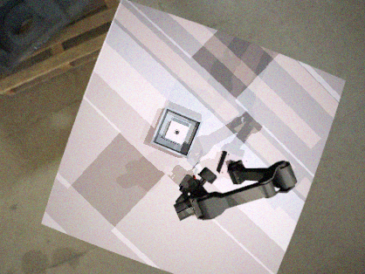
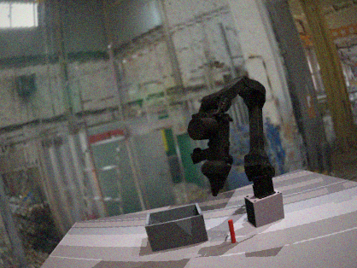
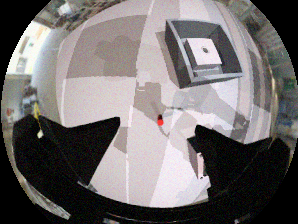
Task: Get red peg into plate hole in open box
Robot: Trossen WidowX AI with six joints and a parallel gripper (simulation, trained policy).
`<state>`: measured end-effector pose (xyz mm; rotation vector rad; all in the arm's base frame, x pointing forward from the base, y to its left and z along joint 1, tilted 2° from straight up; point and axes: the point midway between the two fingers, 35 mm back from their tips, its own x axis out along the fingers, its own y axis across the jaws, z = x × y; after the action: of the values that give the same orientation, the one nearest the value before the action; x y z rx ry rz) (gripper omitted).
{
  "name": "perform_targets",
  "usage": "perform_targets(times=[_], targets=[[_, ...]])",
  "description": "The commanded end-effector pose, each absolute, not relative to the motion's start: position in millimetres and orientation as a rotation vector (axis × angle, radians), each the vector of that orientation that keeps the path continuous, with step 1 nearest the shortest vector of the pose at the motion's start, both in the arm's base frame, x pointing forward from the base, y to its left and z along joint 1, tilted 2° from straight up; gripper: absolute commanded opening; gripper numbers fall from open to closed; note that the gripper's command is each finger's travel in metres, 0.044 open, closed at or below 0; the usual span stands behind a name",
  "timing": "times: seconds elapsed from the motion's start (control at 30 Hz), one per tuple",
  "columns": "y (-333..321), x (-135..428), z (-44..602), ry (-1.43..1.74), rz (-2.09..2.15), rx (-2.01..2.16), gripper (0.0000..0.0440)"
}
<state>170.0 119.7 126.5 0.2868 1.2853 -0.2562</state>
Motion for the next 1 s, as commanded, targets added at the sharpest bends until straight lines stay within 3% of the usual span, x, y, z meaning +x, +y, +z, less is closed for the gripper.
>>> perform_targets(times=[0.0, 0.97], targets=[[116.5, 166.5, 118.3, 1.347, -0.34, 0.314, 0.044], [117.4, 164.8, 48.8, 1.554, -0.69, 0.368, 0.0433]])
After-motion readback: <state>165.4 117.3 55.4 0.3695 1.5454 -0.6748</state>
